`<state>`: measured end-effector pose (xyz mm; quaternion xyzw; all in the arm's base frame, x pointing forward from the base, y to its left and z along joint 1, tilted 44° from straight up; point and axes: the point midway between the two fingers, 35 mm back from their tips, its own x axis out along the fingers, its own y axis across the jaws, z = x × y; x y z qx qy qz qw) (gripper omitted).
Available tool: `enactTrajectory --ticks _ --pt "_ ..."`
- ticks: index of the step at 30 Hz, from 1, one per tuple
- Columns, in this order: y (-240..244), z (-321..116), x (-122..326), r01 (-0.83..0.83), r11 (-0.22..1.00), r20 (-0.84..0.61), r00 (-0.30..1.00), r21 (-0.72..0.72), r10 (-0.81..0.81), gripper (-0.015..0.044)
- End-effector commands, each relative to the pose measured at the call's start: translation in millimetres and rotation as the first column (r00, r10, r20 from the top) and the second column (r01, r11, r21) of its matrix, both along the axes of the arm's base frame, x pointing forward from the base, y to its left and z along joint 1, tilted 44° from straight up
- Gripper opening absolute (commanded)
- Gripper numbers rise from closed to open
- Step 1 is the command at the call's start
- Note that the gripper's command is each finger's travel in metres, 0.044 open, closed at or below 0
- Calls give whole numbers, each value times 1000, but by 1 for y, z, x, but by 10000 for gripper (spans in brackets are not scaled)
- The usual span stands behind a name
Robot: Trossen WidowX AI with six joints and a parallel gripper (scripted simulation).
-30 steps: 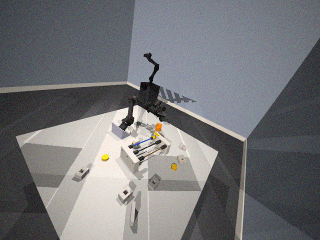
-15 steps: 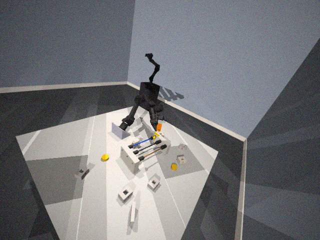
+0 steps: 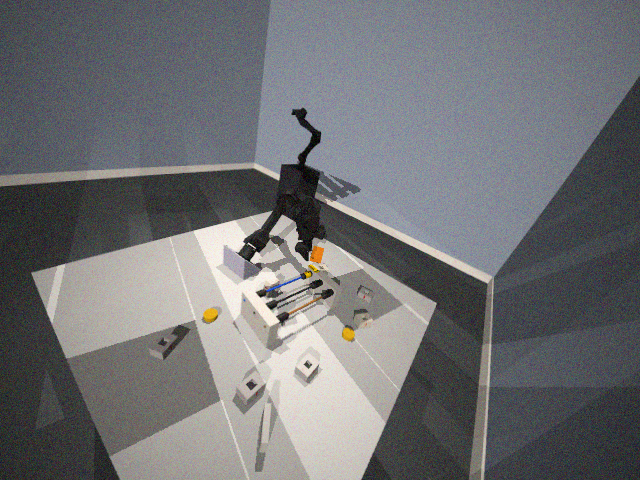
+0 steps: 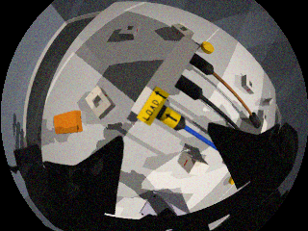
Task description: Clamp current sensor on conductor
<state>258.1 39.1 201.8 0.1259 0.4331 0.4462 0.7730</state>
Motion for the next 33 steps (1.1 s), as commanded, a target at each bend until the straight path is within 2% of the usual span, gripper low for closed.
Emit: enactTrajectory --ticks 1,18,23,28,33 --pt "0 8 0 -4 999 0 1000 39 4 440" --pt "-1 5 0 -1 999 -11 1000 35 1 440" --pt "-32 -67 -10 65 996 -283 956 -66 -81 440" --pt "-60 -136 -45 77 982 -550 820 -173 -161 440" --pt "-63 -145 -52 74 980 -582 795 -186 -170 440"
